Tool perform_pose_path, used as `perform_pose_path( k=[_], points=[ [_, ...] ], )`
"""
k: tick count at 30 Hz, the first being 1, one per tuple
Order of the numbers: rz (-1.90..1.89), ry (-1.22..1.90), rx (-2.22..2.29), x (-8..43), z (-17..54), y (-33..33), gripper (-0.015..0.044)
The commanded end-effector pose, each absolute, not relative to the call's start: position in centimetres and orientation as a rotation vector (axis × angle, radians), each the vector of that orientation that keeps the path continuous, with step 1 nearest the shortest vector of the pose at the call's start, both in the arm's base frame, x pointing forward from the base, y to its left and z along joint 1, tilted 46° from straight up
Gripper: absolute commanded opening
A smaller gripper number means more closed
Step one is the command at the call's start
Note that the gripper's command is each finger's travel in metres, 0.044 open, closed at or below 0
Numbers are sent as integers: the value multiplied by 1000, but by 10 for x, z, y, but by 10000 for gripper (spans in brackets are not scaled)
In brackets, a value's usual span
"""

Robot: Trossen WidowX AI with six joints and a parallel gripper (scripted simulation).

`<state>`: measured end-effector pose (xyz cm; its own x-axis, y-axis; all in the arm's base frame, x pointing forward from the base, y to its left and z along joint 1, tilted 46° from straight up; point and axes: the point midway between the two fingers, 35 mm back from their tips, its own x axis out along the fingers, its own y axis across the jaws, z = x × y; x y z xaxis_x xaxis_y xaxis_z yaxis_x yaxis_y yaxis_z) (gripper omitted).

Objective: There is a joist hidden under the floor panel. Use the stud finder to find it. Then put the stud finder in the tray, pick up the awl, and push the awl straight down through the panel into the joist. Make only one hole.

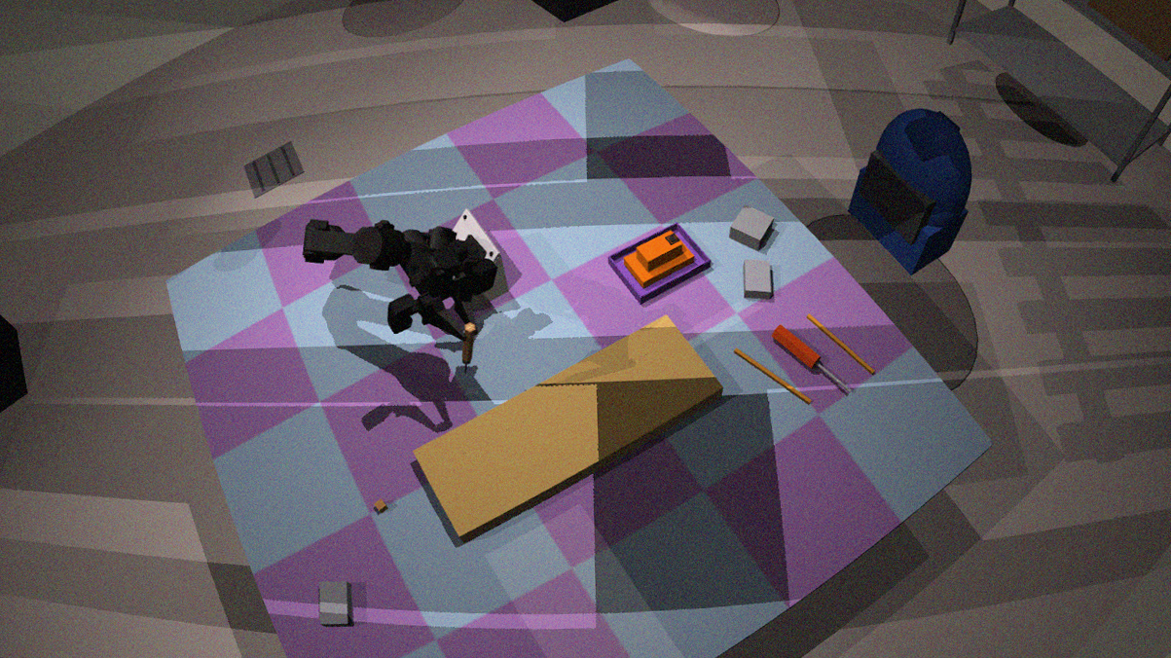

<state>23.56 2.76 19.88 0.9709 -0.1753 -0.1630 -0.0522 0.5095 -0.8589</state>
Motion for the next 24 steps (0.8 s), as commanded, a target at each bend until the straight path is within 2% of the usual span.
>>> perform_pose_path(
  k=[1,24],
  points=[
    [-57,263,-1066,237,197,29,0],
    [345,526,-1300,280,186,46,0]
  ],
)
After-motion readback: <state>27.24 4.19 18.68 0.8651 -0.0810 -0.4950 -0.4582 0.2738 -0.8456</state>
